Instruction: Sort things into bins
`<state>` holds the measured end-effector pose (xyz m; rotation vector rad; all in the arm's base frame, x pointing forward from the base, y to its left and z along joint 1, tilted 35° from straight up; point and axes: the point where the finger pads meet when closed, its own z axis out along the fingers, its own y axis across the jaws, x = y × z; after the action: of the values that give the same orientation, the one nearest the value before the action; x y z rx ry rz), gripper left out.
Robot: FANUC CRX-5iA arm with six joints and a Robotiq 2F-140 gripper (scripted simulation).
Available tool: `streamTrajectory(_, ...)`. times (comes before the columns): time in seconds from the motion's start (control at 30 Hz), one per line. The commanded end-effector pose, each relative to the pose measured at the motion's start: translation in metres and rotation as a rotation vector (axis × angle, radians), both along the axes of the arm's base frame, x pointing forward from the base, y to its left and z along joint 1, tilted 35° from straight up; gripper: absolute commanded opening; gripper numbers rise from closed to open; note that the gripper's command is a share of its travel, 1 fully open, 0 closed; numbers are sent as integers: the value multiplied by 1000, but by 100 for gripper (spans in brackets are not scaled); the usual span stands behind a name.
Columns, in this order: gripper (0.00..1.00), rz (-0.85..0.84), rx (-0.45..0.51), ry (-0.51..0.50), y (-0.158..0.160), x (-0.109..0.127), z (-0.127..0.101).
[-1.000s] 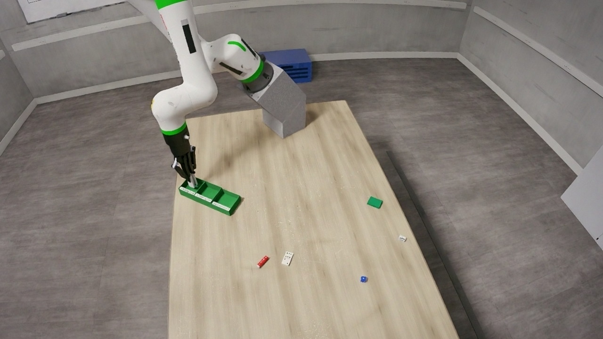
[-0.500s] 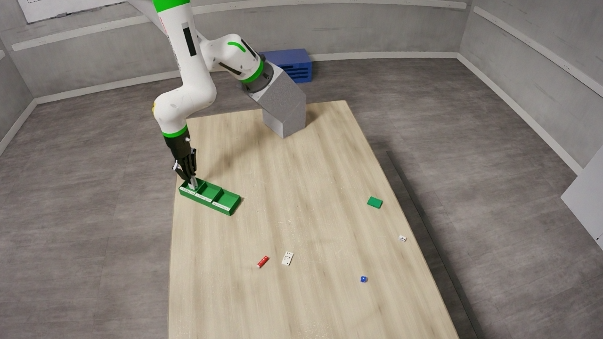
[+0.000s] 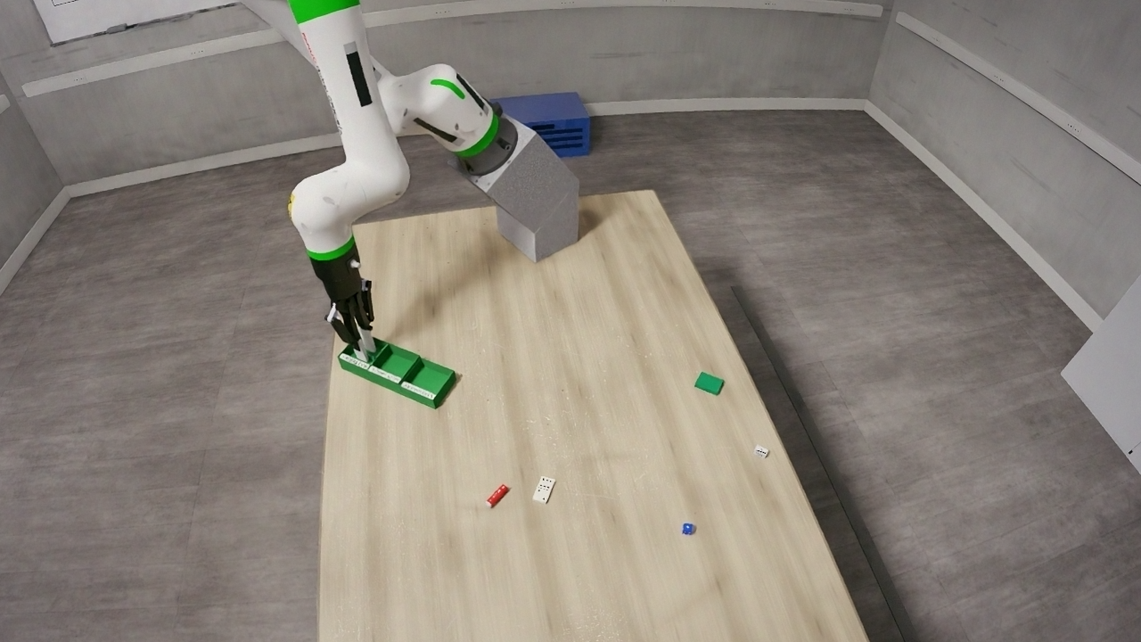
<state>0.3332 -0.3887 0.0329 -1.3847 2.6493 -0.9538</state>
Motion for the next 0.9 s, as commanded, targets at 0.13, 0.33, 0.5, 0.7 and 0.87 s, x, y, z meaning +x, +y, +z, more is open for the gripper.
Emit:
streamTrajectory(0.13, 23, 0, 0, 0, 1, -1, 2)
streamTrajectory(0.33, 23, 0, 0, 0, 4, -2, 7)
streamTrajectory(0.5, 23, 0, 0, 0, 8, -4, 12)
streamTrajectory(0.7, 23, 0, 0, 0, 12, -6, 19)
streamTrajectory(0.87, 23, 0, 0, 0, 14, -7, 22)
